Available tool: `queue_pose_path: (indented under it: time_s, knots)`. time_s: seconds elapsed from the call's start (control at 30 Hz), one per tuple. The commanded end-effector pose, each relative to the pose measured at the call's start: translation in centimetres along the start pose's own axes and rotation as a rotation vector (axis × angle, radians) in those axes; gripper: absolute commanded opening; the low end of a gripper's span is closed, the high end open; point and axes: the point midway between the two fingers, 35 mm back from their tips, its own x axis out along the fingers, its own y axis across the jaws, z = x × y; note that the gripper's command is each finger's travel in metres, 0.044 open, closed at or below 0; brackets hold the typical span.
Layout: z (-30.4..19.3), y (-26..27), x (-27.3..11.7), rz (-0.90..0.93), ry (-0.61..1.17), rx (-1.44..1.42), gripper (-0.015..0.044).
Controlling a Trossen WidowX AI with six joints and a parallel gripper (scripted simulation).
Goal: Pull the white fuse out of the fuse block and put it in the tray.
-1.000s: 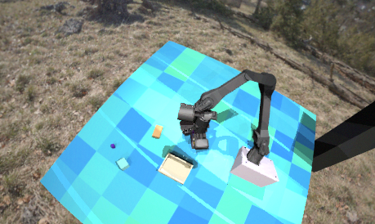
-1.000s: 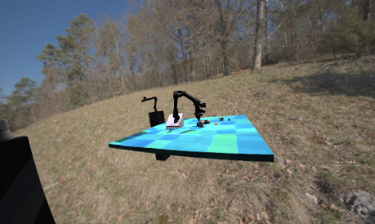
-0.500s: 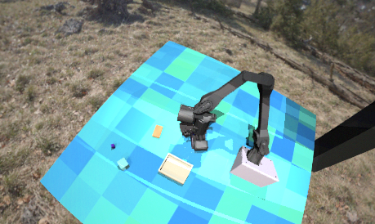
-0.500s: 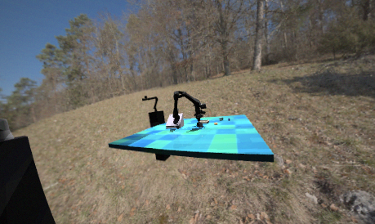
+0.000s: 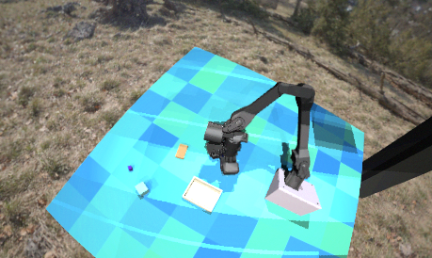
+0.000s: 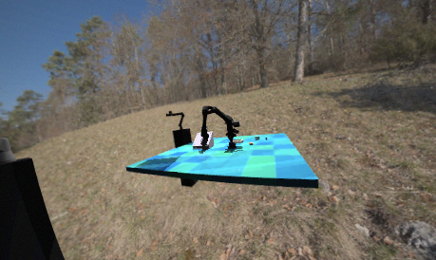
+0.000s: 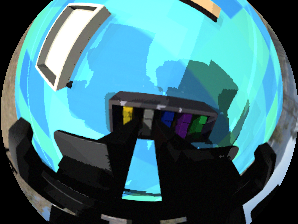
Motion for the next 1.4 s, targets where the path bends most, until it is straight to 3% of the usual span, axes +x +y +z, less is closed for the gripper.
queue_pose_path:
  time_s: [0.0, 0.43, 1.37]
  knots:
    - [0.0, 0.0, 0.3, -0.005, 0.001, -0.004, 0.0074]
    - [0.0, 0.0, 0.2, 0.000, 0.001, 0.000, 0.0001]
    - [0.0, 0.0, -1.0, -0.001, 0.000, -0.001, 0.0000]
